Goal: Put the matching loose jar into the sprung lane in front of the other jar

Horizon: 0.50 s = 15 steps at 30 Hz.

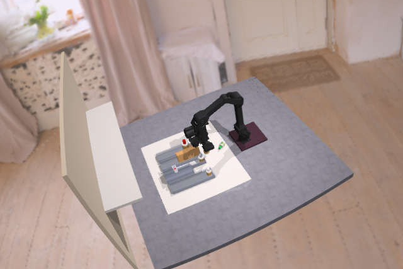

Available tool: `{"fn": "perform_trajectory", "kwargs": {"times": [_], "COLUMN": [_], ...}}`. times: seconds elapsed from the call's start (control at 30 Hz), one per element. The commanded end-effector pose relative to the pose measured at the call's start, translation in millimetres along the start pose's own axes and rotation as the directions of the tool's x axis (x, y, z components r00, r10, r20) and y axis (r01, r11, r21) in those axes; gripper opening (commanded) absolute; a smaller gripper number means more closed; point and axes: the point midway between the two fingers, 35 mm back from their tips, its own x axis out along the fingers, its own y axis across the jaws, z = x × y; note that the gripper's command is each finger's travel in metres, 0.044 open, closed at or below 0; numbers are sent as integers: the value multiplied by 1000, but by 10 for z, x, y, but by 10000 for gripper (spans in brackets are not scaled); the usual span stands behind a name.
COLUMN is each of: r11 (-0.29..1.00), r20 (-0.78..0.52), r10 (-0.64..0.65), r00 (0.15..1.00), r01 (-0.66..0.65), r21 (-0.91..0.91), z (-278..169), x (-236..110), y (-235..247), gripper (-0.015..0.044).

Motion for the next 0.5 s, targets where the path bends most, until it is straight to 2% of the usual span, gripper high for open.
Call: {"fn": "perform_trajectory", "kwargs": {"times": [0.0,0.27,0.47], "r11": [1000,1000,1000], "r20": [-2,-2,-2], "r10": [-2,-2,-2], "r00": [1000,1000,1000], "r01": [2,2,2], "r21": [6,6,6], "z": [14,13,14], "x": [53,271,277], "y": [39,39,39], "gripper": [0,0,0]}}
